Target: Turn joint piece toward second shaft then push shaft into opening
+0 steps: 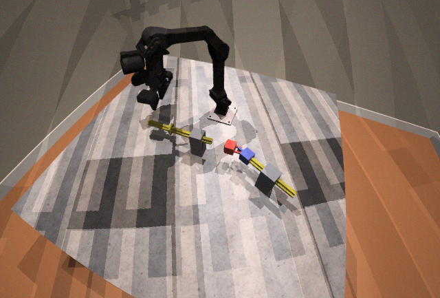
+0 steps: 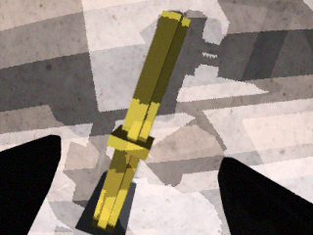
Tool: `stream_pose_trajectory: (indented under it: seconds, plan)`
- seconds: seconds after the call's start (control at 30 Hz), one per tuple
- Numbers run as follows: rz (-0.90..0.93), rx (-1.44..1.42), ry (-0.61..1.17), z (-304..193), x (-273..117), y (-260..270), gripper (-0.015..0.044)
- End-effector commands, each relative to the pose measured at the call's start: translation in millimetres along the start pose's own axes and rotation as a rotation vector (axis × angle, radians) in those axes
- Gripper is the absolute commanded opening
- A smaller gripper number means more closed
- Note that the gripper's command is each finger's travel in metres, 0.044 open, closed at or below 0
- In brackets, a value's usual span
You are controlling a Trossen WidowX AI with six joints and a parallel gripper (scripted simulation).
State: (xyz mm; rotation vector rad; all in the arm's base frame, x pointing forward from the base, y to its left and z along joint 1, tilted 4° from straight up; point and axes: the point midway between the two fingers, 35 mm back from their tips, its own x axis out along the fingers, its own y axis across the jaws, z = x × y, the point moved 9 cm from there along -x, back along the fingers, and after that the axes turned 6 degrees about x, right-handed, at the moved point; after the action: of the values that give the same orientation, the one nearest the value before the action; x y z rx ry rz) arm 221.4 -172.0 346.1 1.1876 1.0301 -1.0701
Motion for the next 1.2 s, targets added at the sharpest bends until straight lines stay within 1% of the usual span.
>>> stream_pose_trajectory:
  seconds: [0.0, 0.37, 0.7, 1.07, 1.17]
  plan:
    - [0.006, -0.014, 0.019, -4, -2, 1, 0.0440]
    - [0.021, 0.088, 0.325, -73, 28, 24, 0.0440]
    - [-0.092, 0.203, 0.602, -140, 51, 27, 0.0440]
    - [-0.103, 0.211, 0.619, -145, 52, 26, 0.0440]
    - [-0.073, 0.219, 0.599, -123, 54, 30, 0.0440]
